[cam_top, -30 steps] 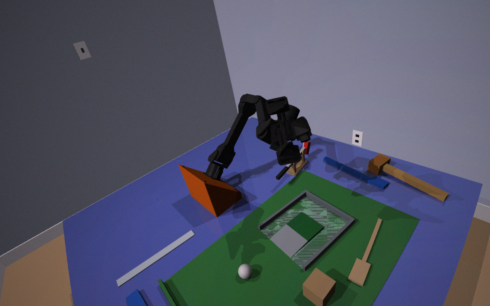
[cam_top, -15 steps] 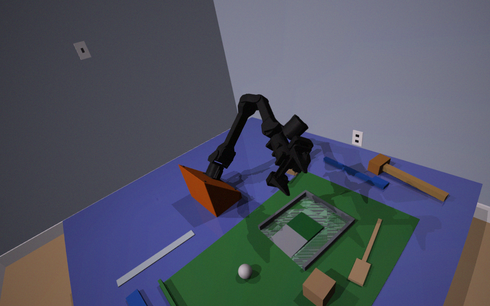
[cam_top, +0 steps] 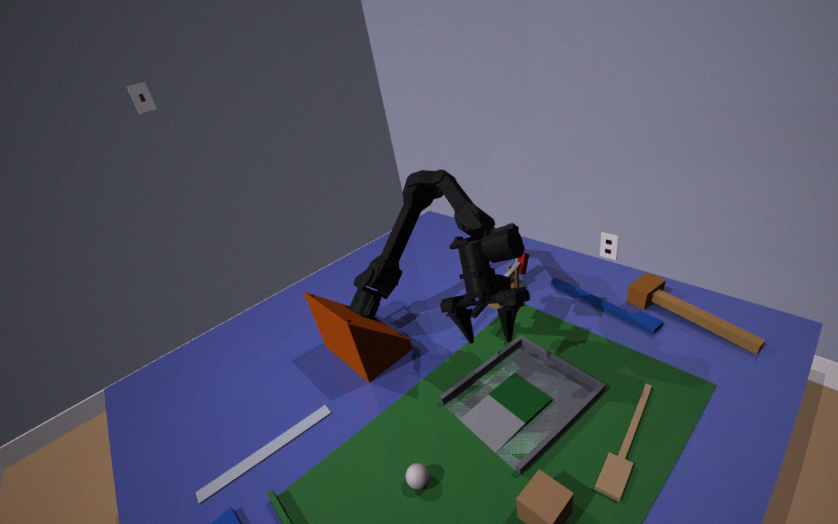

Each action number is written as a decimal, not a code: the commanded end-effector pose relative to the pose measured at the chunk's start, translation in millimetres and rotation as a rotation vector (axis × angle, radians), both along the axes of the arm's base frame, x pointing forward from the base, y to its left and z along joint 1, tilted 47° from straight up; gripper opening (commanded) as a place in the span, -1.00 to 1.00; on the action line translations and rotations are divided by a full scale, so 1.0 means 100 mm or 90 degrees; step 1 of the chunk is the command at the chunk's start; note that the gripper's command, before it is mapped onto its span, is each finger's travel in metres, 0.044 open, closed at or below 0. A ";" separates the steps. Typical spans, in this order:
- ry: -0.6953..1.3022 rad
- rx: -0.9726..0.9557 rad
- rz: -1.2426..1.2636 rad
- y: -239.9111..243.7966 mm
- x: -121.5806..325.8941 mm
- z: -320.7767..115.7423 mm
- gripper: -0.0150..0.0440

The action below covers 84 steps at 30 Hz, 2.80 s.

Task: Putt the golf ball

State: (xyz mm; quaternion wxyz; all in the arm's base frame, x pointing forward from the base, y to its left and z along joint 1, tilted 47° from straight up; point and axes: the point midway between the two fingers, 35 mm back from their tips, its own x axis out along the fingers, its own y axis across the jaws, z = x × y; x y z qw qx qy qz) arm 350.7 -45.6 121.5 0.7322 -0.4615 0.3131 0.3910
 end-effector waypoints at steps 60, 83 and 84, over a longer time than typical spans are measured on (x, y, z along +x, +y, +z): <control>0.116 0.428 0.262 1.70 -0.97 0.43 1.00; 0.113 0.428 0.265 1.68 -0.96 0.46 -0.49; 0.113 0.428 0.264 1.68 -0.96 0.47 -0.49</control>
